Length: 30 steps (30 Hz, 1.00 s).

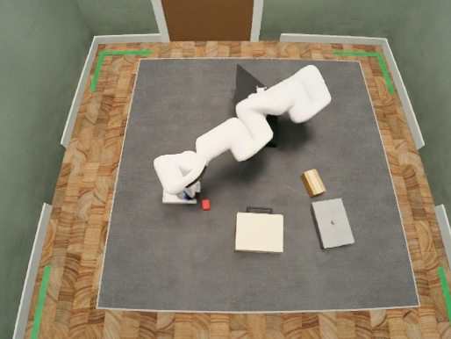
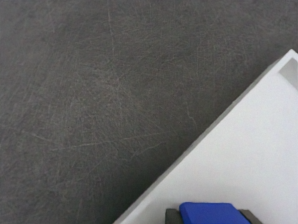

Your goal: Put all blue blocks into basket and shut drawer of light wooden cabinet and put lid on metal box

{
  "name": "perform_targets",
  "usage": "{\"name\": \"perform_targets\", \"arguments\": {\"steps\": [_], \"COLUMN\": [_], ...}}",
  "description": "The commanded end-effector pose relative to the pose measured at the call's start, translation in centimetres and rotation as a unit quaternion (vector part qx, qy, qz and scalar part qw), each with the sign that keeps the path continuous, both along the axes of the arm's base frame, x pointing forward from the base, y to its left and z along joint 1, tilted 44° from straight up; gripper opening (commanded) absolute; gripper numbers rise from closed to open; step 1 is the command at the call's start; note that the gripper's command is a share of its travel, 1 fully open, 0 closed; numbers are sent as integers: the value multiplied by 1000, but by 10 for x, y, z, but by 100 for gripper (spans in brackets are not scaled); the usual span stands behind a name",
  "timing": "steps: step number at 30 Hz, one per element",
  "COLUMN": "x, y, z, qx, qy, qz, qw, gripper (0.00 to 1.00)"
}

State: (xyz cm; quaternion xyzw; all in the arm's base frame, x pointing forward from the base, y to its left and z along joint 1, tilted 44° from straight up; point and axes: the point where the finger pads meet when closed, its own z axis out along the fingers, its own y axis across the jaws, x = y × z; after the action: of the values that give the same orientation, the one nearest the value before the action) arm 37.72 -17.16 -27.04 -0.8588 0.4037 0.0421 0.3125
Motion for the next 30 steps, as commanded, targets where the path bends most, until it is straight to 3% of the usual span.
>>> {"name": "perform_targets", "arguments": {"steps": [1, 15, 16, 30], "x": [1, 1, 1, 1], "y": [-1, -1, -1, -1], "z": [-1, -1, -1, -1], "qx": [76, 76, 76, 76], "qy": [36, 36, 36, 36], "qz": [43, 43, 43, 43], "qw": [996, 996, 996, 996], "gripper": [0, 0, 58, 58]}}
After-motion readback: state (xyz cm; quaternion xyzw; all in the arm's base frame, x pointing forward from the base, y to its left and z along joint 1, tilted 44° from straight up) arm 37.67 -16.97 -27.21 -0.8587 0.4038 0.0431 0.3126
